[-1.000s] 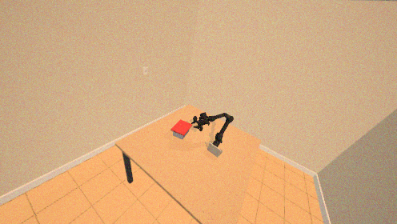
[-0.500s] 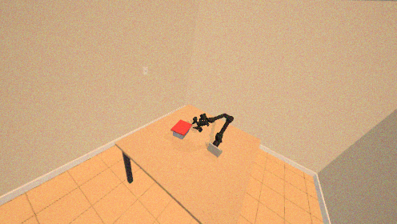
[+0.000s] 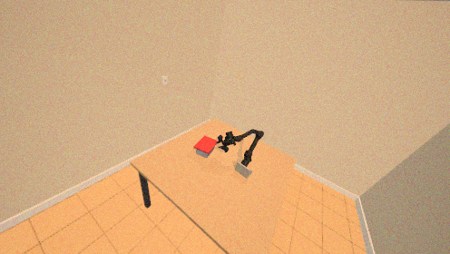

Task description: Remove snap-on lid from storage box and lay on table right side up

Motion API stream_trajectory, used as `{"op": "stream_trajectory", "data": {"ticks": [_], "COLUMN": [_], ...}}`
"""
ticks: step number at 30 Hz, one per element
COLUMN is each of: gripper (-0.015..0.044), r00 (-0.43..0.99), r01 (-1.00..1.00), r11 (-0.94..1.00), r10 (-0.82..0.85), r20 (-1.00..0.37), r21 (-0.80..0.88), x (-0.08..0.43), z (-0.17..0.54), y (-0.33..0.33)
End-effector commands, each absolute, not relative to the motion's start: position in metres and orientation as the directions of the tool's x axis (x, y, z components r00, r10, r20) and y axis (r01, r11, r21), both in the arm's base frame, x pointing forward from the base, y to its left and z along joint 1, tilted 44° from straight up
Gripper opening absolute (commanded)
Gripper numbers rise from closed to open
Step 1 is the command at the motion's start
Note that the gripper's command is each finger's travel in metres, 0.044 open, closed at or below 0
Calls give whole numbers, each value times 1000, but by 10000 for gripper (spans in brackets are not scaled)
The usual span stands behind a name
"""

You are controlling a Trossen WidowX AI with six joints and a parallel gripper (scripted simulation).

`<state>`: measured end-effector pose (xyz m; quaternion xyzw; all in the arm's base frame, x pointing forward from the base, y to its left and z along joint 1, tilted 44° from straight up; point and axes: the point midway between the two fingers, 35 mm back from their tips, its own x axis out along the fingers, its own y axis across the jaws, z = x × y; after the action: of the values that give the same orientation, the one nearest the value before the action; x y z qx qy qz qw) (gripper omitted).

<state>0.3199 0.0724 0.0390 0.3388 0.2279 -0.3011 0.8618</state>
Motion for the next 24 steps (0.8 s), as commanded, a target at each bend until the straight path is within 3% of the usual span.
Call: {"op": "stream_trajectory", "data": {"ticks": [1, 24], "gripper": [235, 235], "r00": [707, 708], "r01": [679, 678], "r11": [592, 591], "r10": [-366, -366], "r20": [-605, -604], "r21": [435, 437], "x": [323, 350], "z": [32, 10], "y": [70, 56]}}
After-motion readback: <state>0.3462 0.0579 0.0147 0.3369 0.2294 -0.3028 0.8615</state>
